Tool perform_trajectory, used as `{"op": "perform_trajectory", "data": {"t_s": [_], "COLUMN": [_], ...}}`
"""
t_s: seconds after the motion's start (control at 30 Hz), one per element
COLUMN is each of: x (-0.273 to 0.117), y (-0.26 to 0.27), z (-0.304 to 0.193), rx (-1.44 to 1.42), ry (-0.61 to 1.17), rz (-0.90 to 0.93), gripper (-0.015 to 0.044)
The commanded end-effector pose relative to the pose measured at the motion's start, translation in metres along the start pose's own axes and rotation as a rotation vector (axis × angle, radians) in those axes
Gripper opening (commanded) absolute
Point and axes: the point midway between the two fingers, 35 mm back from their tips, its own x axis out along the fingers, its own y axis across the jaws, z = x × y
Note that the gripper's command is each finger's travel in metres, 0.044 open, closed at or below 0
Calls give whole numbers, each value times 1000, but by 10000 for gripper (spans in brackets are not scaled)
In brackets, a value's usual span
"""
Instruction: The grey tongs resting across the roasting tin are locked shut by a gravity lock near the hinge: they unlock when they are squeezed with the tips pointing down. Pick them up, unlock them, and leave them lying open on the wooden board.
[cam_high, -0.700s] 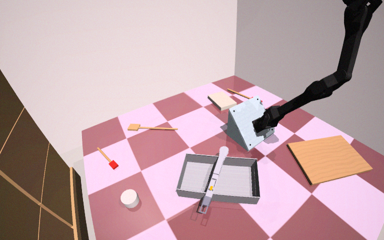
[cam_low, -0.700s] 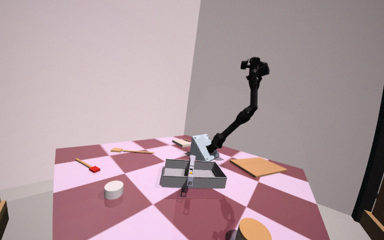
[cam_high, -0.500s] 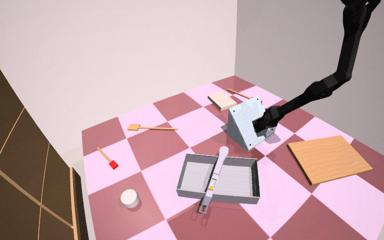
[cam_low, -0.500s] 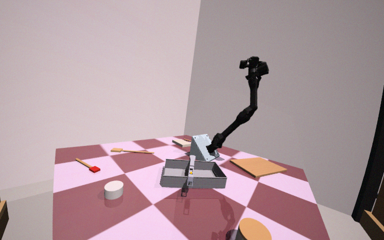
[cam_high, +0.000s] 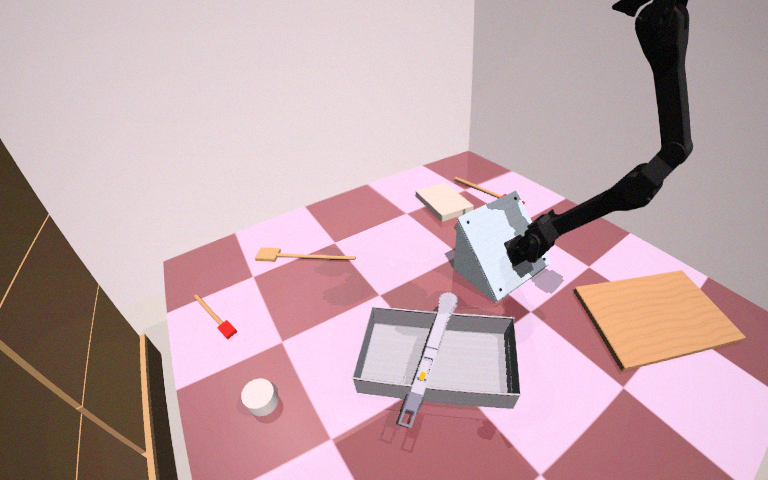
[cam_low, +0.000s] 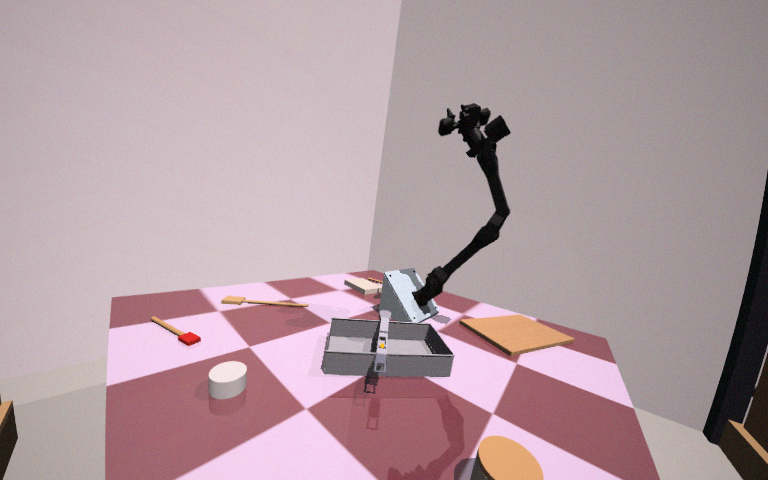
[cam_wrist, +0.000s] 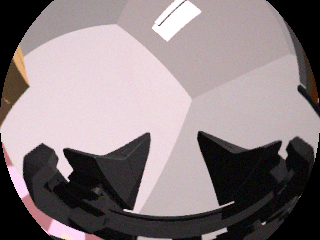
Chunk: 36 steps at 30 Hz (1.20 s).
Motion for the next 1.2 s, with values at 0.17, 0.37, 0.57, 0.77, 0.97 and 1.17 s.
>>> {"op": "perform_trajectory", "data": {"t_s": [0.17, 0.37, 0.57, 0.77, 0.97, 1.17], "x": [-40, -86, -150, -226, -313, -405], "y": [138, 215, 286, 342, 386, 416], "z": [63, 93, 119, 133, 135, 122], "rx": [64, 32, 17, -8, -63, -157], "ry": [-143, -210, -287, -349, -394, -437], "rz": [406, 631, 884, 1122, 1369, 1613], "gripper": [260, 260, 260, 260, 260, 260]}}
